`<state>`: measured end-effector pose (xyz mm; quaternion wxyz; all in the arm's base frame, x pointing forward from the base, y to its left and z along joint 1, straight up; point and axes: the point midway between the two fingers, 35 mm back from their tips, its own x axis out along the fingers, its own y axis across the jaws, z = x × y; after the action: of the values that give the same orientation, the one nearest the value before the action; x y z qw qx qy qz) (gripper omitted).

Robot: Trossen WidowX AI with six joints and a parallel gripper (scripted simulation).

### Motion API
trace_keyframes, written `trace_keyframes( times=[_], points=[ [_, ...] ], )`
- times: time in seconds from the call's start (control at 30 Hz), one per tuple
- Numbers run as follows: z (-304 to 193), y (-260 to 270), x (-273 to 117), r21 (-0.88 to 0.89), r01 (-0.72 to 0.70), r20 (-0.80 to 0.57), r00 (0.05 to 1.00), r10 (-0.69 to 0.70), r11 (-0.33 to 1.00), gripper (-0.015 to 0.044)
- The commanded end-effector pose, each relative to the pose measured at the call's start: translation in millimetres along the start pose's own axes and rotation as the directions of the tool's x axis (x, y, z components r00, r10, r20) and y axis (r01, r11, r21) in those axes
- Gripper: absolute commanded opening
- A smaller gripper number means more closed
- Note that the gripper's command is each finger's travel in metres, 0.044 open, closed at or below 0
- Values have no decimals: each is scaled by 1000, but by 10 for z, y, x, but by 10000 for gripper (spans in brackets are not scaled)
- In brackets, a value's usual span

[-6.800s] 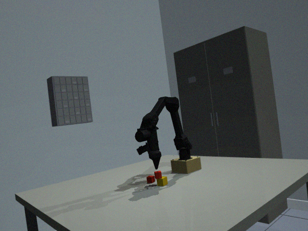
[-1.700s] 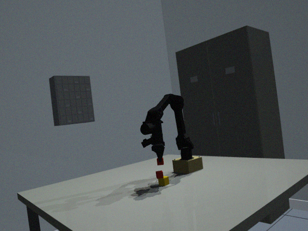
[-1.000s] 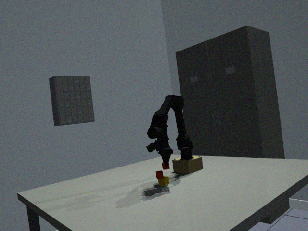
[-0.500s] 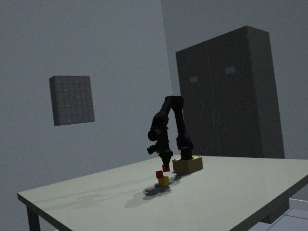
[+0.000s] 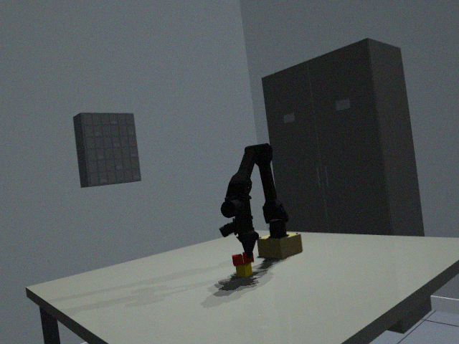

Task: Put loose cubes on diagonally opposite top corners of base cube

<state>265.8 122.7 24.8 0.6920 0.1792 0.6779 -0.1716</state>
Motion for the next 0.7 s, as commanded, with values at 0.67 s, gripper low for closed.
trace_keyframes(
  times=[0.67],
  points=[
    [-4, 4, 21, -3, -2, -3, 1000, 2, 1000, 205]
  ],
)
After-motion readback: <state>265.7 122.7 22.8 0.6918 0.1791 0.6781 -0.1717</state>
